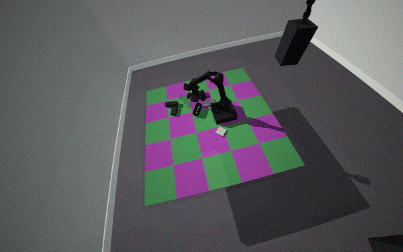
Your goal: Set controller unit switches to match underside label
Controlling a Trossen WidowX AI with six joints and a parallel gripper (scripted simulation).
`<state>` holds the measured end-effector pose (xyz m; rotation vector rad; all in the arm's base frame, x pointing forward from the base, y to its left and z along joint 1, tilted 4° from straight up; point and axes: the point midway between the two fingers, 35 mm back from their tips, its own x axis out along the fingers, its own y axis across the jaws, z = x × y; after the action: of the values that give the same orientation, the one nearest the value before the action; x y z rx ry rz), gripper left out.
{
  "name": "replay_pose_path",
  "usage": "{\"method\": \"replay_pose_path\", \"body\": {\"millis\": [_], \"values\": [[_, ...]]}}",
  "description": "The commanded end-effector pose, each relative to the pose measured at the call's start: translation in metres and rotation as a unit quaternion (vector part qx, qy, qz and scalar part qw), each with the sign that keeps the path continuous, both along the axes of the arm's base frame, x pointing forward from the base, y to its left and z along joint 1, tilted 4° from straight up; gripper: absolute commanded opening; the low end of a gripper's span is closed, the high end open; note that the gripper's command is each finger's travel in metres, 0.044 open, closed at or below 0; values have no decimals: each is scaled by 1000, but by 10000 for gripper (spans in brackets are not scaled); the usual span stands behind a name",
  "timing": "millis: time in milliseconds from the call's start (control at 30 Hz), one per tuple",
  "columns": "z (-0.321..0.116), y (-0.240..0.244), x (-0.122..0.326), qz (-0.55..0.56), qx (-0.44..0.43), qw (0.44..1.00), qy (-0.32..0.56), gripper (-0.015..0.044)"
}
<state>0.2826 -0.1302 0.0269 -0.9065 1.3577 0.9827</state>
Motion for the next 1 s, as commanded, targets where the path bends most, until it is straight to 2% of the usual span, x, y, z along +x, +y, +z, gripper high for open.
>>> {"method": "replay_pose_path", "body": {"millis": [0,967], "values": [[-6,-1,0,4,-1,1000,1,0],[-43,0,0,4,-1,1000,1,0]]}}
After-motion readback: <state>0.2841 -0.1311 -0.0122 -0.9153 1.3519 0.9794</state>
